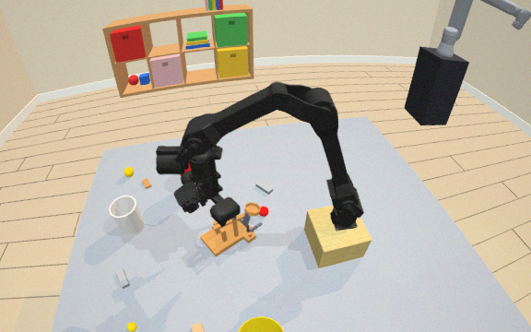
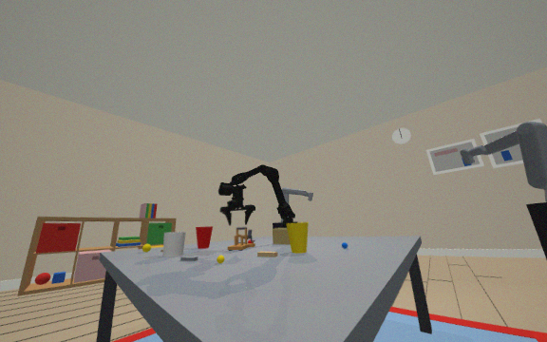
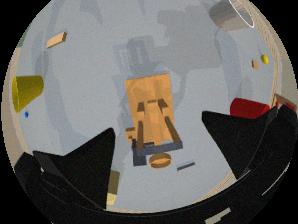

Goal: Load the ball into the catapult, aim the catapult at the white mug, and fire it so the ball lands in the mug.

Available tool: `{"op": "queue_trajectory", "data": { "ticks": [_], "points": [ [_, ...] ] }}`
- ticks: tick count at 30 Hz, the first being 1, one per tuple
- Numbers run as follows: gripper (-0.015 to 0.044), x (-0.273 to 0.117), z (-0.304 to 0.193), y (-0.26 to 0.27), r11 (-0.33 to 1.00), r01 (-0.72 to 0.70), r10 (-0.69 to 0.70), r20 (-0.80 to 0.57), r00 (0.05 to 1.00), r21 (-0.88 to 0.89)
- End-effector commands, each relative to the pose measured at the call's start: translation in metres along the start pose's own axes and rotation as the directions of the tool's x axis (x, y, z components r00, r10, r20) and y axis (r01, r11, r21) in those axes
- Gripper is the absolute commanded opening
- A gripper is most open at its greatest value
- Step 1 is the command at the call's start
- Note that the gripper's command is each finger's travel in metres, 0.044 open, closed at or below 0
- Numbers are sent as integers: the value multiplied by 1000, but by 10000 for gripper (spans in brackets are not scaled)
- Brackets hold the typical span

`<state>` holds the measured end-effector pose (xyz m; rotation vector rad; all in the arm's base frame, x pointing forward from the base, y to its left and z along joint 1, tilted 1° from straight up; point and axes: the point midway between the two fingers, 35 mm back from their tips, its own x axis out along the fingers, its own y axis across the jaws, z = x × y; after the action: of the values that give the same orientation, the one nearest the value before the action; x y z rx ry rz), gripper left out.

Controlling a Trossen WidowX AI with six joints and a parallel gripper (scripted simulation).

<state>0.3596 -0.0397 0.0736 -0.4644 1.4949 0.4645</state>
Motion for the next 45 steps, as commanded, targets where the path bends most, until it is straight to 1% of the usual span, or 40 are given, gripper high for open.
{"op": "queue_trajectory", "data": {
  "ticks": [1,3,5,7,14,45],
  "points": [
    [440,-8,-3,2,1000,2,-2,-4,1000,5],
    [440,3,-3,2,1000,2,-2,-4,1000,5],
    [440,29,-4,1,1000,2,-2,-4,1000,5],
    [440,40,-4,1,1000,2,-2,-4,1000,5],
    [440,42,-4,1,1000,2,-2,-4,1000,5],
    [440,92,-4,2,1000,2,-2,-4,1000,5]
  ]
}}
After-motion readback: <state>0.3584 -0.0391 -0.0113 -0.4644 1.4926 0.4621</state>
